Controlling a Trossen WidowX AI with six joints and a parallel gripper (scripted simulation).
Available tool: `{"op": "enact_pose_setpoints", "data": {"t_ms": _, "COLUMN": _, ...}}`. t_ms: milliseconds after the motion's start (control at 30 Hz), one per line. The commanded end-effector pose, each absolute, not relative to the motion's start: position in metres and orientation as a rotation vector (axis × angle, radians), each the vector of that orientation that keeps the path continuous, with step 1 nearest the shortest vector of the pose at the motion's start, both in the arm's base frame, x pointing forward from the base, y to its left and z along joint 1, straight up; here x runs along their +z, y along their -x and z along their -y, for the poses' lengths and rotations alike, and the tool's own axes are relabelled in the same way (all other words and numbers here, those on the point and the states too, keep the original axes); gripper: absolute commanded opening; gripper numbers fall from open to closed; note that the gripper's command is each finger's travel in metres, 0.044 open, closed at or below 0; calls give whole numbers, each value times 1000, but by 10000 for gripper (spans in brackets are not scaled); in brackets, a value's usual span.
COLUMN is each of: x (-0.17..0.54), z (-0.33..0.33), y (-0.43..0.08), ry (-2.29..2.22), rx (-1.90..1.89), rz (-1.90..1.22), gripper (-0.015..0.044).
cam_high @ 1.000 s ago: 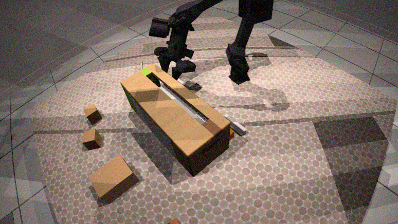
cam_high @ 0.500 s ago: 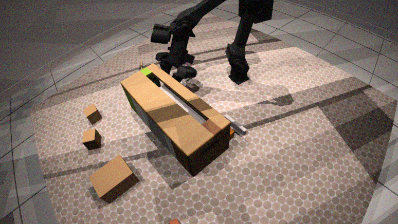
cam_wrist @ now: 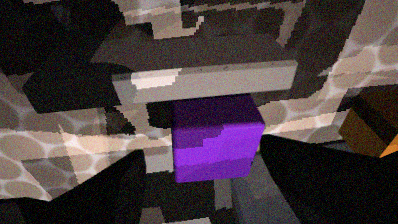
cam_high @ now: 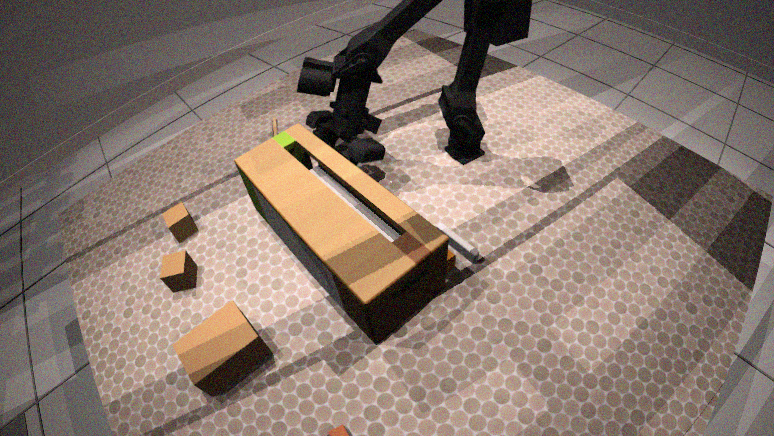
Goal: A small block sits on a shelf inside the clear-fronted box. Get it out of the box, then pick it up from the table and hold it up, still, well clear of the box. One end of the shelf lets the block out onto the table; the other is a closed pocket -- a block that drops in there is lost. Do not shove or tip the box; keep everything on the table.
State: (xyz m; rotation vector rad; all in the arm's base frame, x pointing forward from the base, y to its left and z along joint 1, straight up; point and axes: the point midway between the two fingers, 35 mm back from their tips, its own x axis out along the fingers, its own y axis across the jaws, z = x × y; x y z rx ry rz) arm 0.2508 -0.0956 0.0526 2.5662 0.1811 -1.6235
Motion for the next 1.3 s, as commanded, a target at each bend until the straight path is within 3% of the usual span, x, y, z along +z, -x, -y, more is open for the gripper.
{"op": "enact_pose_setpoints", "data": {"t_ms": 0, "x": 46, "z": 94, "y": -249, "ry": -2570, "rx": -1630, "rz": -182, "gripper": 285}}
{"op": "enact_pose_setpoints", "data": {"t_ms": 33, "x": 46, "z": 94, "y": -249, "ry": -2570, "rx": -1630, "rz": -182, "gripper": 285}}
{"op": "enact_pose_setpoints", "data": {"t_ms": 267, "x": 46, "z": 94, "y": -249, "ry": -2570, "rx": -1630, "rz": -182, "gripper": 101}}
{"op": "enact_pose_setpoints", "data": {"t_ms": 367, "x": 46, "z": 94, "y": -249, "ry": -2570, "rx": -1630, "rz": -182, "gripper": 81}}
{"op": "enact_pose_setpoints", "data": {"t_ms": 467, "x": 53, "z": 95, "y": -250, "ry": -2570, "rx": -1630, "rz": -182, "gripper": 3}}
{"op": "enact_pose_setpoints", "data": {"t_ms": 933, "x": 110, "z": 94, "y": -248, "ry": -2568, "rx": -1629, "rz": -178, "gripper": 0}}
{"op": "enact_pose_setpoints", "data": {"t_ms": 1267, "x": 161, "z": 93, "y": -249, "ry": -2701, "rx": -1668, "rz": 168, "gripper": 0}}
